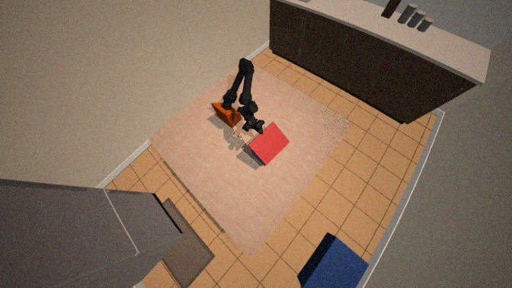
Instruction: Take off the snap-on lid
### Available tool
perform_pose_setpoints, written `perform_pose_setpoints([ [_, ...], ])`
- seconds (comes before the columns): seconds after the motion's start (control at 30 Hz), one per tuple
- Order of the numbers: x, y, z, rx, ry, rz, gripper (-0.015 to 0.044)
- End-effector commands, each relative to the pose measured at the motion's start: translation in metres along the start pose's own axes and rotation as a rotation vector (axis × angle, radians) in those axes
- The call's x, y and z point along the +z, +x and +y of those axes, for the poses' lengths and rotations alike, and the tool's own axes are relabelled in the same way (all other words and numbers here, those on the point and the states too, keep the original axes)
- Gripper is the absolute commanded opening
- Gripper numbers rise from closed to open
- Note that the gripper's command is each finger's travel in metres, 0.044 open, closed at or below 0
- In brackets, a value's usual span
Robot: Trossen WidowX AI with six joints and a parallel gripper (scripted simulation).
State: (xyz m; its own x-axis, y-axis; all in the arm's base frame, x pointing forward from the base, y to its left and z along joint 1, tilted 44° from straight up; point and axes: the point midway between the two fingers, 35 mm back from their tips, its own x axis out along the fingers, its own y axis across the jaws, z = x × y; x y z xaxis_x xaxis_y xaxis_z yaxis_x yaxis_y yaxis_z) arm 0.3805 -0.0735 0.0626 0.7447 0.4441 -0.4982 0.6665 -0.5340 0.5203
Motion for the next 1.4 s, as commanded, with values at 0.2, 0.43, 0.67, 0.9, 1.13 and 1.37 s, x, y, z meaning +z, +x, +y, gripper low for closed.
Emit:
perform_pose_setpoints([
  [0.2, -0.021, -0.003, 0.003, 0.018, -0.007, -0.004, 0.0000],
  [0.43, -0.035, -0.004, 0.002, 0.018, -0.007, -0.004, 0.0000],
  [0.67, -0.049, -0.005, 0.002, 0.018, -0.006, -0.003, 0.0000],
  [0.9, -0.063, -0.005, 0.001, 0.017, -0.005, -0.003, 0.0000],
  [1.13, -0.077, -0.006, 0.000, 0.017, -0.005, -0.002, 0.0000],
  [1.37, -0.091, -0.007, 0.000, 0.017, -0.004, -0.002, 0.0000],
])
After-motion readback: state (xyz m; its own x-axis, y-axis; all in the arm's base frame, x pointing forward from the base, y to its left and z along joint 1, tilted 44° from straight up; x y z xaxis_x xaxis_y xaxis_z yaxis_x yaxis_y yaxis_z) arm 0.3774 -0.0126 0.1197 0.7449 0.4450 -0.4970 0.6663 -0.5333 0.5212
